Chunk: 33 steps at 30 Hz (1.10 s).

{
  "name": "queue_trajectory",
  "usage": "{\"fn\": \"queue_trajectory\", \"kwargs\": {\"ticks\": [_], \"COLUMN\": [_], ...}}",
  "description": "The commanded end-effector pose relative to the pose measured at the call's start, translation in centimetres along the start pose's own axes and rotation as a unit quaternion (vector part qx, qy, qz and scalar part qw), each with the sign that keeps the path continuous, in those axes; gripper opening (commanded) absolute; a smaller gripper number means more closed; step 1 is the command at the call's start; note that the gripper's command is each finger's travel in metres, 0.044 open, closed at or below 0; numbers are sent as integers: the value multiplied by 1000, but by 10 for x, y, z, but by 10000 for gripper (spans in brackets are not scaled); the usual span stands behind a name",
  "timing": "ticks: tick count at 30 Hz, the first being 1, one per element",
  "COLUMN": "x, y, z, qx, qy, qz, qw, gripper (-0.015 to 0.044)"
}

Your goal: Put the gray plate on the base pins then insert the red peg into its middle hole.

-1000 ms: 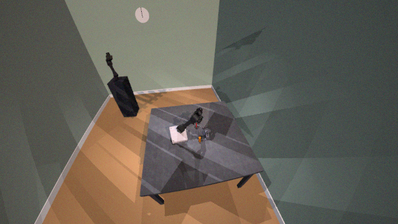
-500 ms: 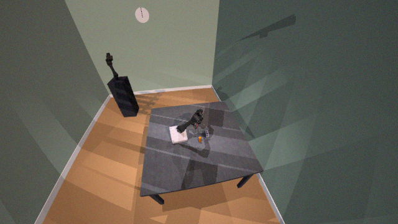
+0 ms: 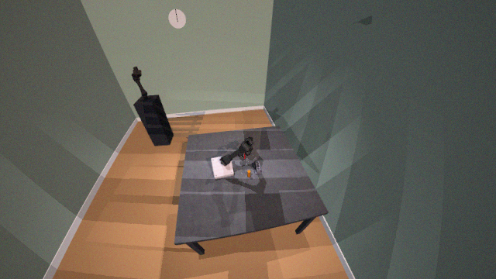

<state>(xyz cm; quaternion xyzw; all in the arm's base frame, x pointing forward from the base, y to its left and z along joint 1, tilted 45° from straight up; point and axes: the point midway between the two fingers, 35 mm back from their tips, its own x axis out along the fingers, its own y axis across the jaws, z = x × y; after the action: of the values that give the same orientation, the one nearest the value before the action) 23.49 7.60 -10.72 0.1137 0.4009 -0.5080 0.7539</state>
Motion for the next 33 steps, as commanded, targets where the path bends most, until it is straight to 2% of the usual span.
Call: {"fn": "queue_trajectory", "kwargs": {"ticks": [1, 6, 13, 19, 33], "x": [1, 1, 1, -6, -48], "y": [0, 0, 0, 1, 7], "z": [1, 1, 1, 0, -1], "qx": [-1, -1, -1, -1, -2], "qy": [-2, -2, -2, -1, 2], "qz": [-1, -1, -1, 0, 1], "qw": [1000, 1000, 1000, 1000, 1000], "gripper": [177, 46, 0, 0, 0]}}
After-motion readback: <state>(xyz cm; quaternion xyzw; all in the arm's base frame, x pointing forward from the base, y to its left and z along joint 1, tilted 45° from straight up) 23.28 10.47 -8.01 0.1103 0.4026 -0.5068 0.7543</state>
